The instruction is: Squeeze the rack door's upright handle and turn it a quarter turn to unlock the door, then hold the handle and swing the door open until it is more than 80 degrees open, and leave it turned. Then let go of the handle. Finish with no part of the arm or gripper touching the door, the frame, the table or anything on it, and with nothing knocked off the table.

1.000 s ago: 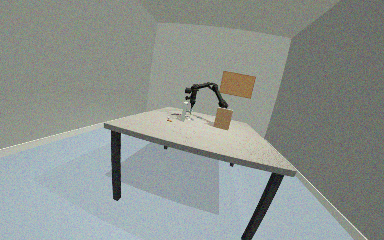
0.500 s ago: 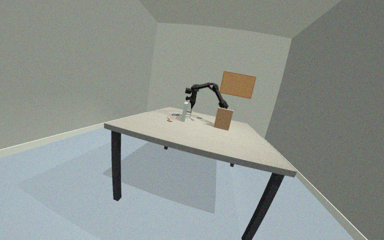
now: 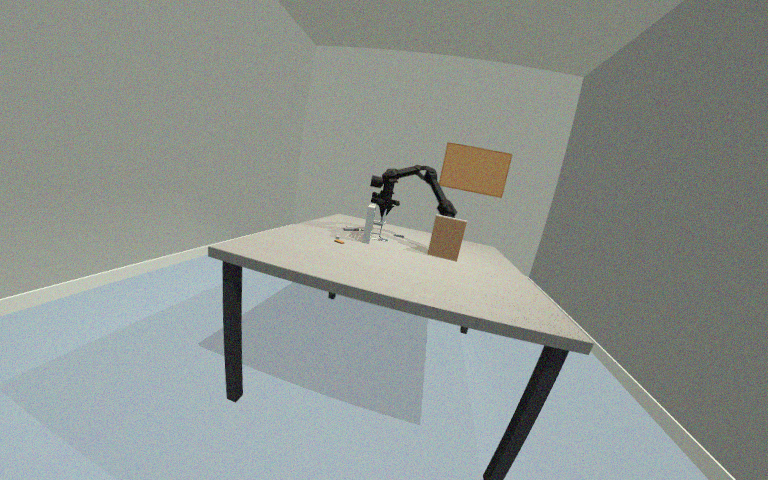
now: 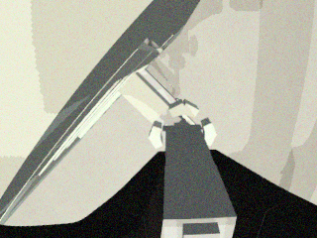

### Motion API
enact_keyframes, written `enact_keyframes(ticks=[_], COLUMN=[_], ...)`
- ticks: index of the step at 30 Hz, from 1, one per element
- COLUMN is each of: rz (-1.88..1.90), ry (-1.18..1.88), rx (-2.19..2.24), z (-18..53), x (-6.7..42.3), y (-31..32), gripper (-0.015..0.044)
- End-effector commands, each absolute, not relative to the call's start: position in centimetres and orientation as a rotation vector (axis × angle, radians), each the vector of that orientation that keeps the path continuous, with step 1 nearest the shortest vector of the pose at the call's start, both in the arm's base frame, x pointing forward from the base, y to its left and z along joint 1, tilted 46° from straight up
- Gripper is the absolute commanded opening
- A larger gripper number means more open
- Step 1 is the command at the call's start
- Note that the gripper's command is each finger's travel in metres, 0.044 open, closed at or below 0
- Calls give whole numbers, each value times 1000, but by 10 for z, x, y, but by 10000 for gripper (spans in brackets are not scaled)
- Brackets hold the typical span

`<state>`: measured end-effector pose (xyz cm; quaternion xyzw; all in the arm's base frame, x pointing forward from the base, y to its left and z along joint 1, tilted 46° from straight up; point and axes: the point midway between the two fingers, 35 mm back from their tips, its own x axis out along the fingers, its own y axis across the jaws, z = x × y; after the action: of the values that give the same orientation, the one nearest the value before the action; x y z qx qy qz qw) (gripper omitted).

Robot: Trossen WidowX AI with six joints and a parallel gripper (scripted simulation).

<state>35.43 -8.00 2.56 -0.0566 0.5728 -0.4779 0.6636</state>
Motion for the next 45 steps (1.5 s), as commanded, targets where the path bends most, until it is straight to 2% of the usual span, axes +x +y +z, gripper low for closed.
enact_keyframes(ticks=[1,21,31,41,45], rz=[-1192,-1665,-1676,-1676,-1649], ry=[1192,510,484,484,542], rx=[6,733,757,757,703], z=[25,25,25,25,25], x=[354,353,353,353,353], y=[-80,-80,-80,-80,-80], gripper=[12,12,12,275,284])
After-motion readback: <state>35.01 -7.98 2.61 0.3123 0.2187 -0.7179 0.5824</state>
